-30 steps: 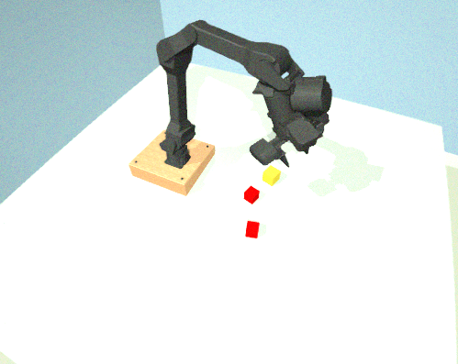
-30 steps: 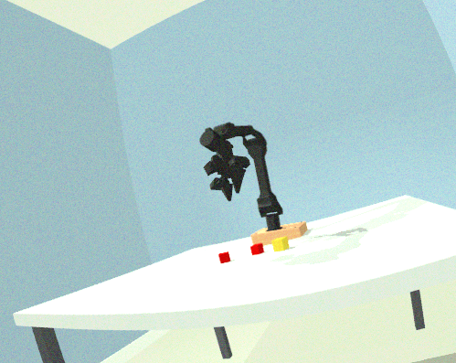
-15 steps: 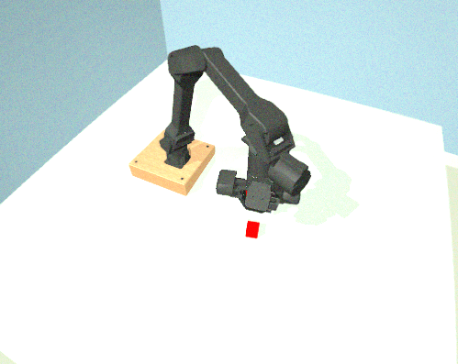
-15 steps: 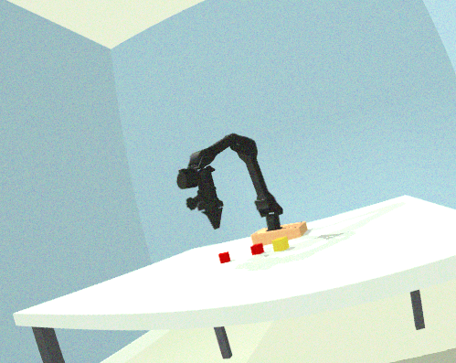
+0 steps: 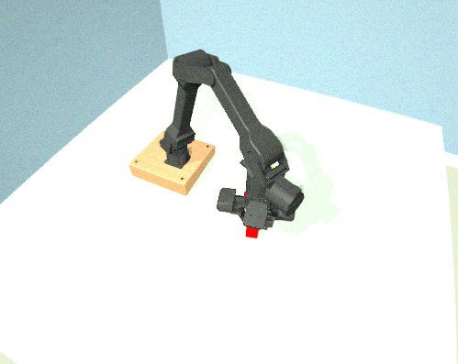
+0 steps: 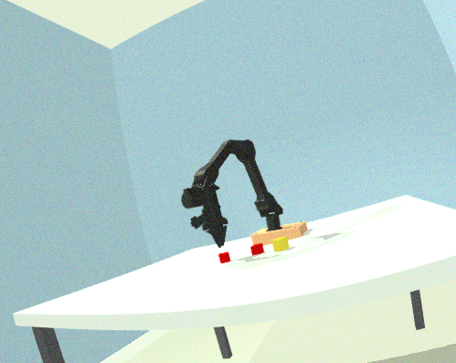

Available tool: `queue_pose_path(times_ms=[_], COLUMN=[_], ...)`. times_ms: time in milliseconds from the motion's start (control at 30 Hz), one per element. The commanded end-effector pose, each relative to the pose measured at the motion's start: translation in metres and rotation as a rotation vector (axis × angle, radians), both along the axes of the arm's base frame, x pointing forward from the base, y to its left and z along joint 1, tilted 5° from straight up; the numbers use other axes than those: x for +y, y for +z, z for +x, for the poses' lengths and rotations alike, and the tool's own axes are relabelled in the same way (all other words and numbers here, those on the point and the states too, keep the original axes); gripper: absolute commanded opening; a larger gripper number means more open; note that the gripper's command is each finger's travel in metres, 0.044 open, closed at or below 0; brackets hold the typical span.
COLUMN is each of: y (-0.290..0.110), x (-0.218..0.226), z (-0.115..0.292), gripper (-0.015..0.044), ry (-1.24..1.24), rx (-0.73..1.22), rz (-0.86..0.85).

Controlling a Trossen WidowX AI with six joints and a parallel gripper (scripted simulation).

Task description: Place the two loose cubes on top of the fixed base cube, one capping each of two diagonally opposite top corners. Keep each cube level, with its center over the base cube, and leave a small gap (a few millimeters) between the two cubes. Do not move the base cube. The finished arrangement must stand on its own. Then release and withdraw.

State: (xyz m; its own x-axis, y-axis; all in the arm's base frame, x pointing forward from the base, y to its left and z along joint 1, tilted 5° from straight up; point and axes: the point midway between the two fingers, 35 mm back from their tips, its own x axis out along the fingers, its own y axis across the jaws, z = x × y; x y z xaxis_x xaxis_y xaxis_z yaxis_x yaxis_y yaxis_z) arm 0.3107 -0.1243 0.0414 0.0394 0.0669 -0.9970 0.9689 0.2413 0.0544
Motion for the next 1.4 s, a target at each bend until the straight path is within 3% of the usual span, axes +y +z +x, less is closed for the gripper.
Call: queue_pose_path(times_ms=[0,767,967,1367], y=[-0.008,-0.040,-0.040,-0.018], x=[0.001,0.003,0.003,0.000], z=[-0.002,-0.001,-0.001,0.002], gripper=[0.0265,0.0265,0.0108,0.0105], ry=[-0.006,-0.006,-0.006,-0.006], rx=[0.010,0.010,0.010,0.010], rz=[-0.001,-0.001,-0.001,-0.001])
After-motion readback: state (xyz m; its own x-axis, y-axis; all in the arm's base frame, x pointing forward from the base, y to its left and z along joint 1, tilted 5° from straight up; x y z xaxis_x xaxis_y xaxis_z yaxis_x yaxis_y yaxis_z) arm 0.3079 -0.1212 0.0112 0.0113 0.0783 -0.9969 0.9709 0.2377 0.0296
